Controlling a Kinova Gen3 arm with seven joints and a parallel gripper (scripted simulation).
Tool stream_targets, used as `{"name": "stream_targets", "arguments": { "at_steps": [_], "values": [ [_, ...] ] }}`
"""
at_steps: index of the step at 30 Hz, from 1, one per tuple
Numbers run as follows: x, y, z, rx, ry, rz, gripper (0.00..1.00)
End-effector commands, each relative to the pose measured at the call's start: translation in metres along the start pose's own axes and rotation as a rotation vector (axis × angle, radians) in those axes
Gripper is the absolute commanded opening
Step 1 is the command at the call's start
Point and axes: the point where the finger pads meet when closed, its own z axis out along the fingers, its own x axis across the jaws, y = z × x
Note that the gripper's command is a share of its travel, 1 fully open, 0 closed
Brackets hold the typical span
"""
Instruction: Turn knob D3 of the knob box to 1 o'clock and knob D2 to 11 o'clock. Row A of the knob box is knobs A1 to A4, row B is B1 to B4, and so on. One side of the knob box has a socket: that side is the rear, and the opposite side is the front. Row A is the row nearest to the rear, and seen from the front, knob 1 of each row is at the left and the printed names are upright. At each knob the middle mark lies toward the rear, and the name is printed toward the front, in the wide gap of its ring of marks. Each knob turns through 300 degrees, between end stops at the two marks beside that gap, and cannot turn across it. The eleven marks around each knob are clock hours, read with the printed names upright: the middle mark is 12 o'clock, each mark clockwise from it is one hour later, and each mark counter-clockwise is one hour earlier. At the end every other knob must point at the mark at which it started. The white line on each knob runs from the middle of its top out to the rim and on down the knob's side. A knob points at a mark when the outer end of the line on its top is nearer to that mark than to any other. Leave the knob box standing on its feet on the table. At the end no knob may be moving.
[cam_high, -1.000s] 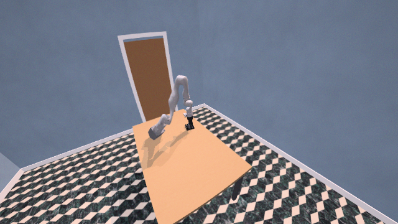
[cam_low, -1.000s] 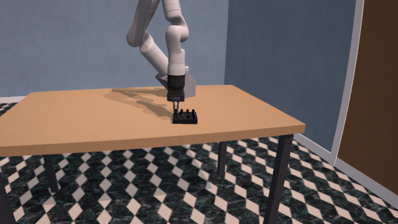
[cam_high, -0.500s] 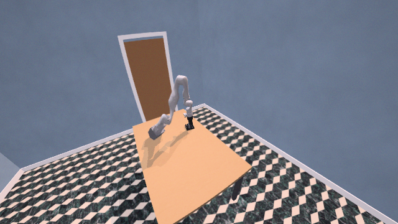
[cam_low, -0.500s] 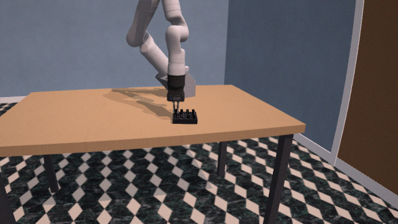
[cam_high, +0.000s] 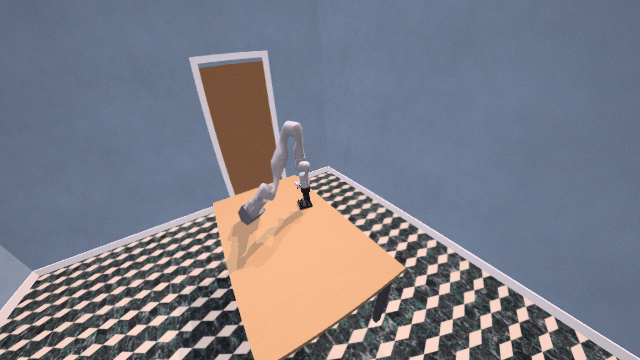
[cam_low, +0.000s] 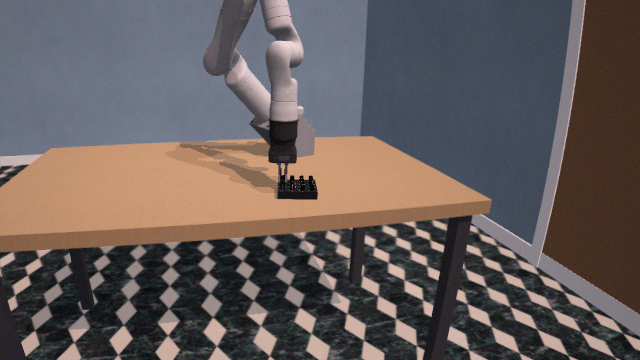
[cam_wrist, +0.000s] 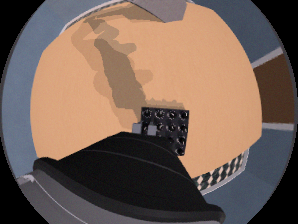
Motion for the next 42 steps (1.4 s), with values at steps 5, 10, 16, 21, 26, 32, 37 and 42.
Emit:
{"name": "stream_targets", "arguments": {
  "at_steps": [5, 10, 16, 21, 26, 32, 37, 42],
  "values": [
    [0.0005, 0.0002, -0.0004, -0.001, 0.001, -0.004, 0.30],
    [0.0005, 0.0002, -0.0004, -0.001, 0.001, -0.018, 0.30],
    [0.0005, 0.0002, -0.0004, -0.001, 0.001, -0.041, 0.30],
    [0.0005, 0.0002, -0.0004, -0.001, 0.001, -0.085, 0.30],
    [0.0005, 0.0002, -0.0004, -0.001, 0.001, -0.149, 0.30],
    [0.0005, 0.0002, -0.0004, -0.001, 0.001, -0.215, 0.30],
    [0.0005, 0.0003, -0.0004, -0.001, 0.001, -0.313, 0.30],
    [0.0005, 0.0002, -0.0004, -0.001, 0.001, -0.426, 0.30]
  ]
}}
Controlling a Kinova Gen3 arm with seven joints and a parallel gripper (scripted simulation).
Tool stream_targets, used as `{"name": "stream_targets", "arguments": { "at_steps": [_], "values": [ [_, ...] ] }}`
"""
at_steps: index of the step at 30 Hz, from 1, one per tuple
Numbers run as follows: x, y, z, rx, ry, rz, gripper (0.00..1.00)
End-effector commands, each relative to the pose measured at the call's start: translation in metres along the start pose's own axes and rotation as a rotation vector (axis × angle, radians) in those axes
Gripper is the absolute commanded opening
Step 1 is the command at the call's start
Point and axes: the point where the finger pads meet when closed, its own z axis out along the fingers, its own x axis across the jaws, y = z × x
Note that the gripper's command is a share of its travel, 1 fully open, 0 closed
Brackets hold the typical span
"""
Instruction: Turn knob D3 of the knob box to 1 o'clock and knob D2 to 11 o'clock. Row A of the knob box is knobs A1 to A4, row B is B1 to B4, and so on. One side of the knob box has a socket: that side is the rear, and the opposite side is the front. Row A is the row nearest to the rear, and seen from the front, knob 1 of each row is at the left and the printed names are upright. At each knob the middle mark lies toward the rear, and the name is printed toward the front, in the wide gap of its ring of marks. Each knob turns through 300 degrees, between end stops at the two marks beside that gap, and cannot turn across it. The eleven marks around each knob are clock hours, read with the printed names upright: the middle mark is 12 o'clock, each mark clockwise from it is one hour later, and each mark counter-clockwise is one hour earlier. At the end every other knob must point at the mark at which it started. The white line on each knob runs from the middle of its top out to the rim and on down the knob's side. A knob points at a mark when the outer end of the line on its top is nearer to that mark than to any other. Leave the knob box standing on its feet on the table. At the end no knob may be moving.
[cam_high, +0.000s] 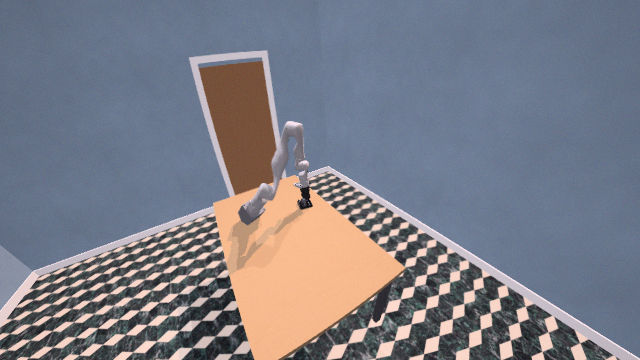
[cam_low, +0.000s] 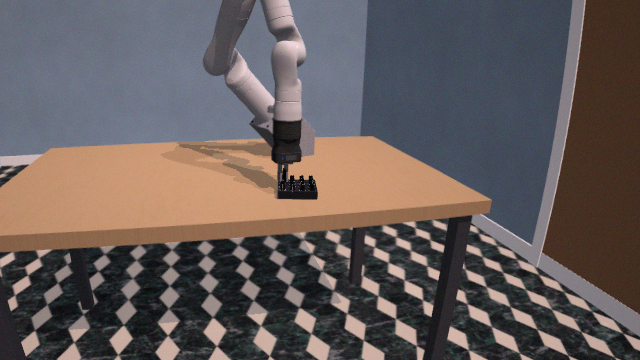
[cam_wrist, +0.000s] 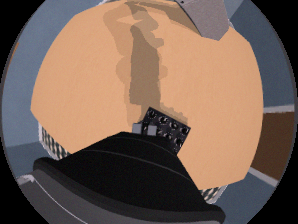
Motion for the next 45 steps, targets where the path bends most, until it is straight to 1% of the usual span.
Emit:
{"name": "stream_targets", "arguments": {
  "at_steps": [1, 5, 7, 22, 24, 39, 41, 45],
  "values": [
    [0.0004, 0.0003, -0.0001, 0.001, 0.003, -0.047, 0.30],
    [0.0004, 0.0003, -0.0001, 0.001, 0.003, -0.148, 0.30],
    [0.0004, 0.0003, -0.0001, 0.001, 0.003, -0.148, 0.30],
    [0.0004, 0.0003, -0.0001, 0.000, 0.003, -0.551, 0.30],
    [0.0004, 0.0003, -0.0001, 0.000, 0.003, -0.551, 0.30],
    [0.0004, 0.0003, -0.0001, -0.001, 0.003, -0.911, 0.30],
    [0.0004, 0.0003, -0.0001, -0.001, 0.003, -0.911, 0.30],
    [0.0004, 0.0003, -0.0001, -0.001, 0.003, -0.989, 0.30]
  ]
}}
